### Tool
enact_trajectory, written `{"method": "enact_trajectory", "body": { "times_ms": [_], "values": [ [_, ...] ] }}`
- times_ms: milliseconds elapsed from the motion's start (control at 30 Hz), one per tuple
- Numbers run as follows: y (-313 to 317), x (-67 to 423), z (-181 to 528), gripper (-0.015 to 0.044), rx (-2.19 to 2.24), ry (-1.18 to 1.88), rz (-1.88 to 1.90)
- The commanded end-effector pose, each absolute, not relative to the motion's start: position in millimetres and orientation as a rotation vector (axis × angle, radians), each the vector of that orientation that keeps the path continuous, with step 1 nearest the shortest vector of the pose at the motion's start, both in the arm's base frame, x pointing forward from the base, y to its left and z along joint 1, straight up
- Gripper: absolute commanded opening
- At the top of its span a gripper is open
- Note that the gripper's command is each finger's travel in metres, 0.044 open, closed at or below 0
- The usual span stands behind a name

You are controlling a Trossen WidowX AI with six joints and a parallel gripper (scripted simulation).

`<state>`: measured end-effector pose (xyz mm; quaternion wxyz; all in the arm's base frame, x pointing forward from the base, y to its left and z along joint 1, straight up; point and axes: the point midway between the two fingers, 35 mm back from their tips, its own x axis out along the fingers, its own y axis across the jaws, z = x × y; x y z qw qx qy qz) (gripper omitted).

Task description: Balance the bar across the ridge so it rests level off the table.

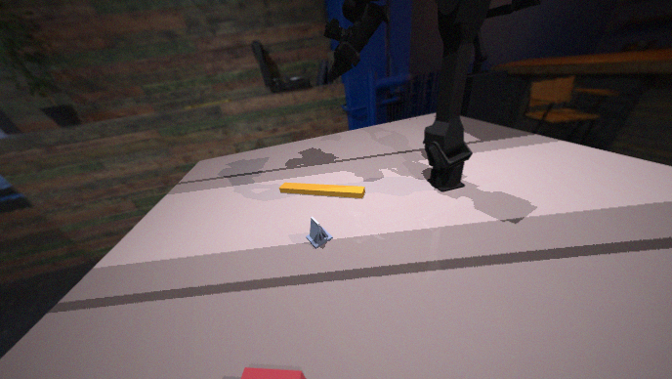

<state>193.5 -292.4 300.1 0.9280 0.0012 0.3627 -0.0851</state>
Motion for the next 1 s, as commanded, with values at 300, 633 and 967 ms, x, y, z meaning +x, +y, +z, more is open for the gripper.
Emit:
{"method": "enact_trajectory", "body": {
  "times_ms": [300, 633, 967],
  "values": [
    [-265.1, 231.3, 259.6, 0.0315, 0.169, 0.876, -0.135],
    [-236.6, 257.0, 229.5, 0.0315, 0.289, 0.998, -0.132],
    [-204.3, 277.1, 201.3, 0.0315, 0.377, 1.126, -0.153]
  ]
}}
